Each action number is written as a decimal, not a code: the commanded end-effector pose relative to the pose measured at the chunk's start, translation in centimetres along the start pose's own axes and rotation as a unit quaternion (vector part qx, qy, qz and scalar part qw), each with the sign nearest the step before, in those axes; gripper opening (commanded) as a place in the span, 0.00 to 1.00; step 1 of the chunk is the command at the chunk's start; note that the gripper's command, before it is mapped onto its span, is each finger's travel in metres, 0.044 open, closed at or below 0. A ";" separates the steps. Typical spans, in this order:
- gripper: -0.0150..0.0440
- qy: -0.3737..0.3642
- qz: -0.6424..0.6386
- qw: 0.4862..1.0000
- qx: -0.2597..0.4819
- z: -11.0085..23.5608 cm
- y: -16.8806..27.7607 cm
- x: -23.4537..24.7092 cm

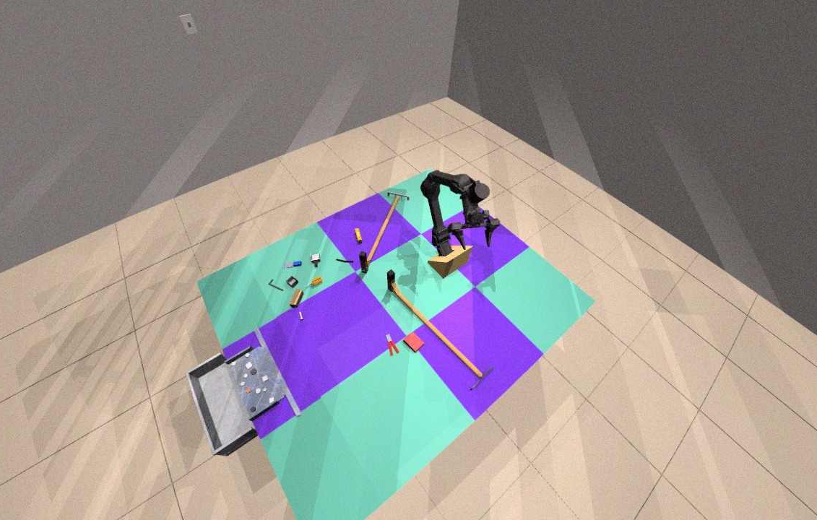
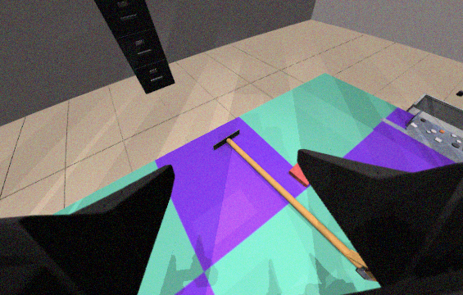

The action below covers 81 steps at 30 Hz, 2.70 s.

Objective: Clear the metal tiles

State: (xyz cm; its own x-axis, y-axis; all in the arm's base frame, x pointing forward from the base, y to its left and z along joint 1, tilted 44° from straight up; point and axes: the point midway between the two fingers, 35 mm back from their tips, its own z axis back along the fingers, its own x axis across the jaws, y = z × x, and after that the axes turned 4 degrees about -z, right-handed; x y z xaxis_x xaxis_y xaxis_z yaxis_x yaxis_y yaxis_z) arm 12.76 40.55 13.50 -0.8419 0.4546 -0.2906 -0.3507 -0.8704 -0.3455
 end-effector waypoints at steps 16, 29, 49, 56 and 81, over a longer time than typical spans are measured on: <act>1.00 0.003 0.031 0.999 -0.019 0.6 -0.6 0.1; 1.00 0.044 0.167 0.978 -0.118 4.6 -3.6 0.1; 1.00 0.151 0.336 0.901 -0.230 11.6 -7.5 -0.3; 1.00 0.197 0.381 0.867 -0.255 14.2 -8.4 -0.7; 1.00 0.371 0.488 0.740 -0.275 23.9 -10.3 -2.9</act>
State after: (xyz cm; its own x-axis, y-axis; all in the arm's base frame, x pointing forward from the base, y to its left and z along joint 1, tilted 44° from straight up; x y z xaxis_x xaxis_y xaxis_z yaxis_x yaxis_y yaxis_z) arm 9.14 44.09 37.85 -0.1091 -0.1778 -0.9780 0.6737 -0.7366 0.0588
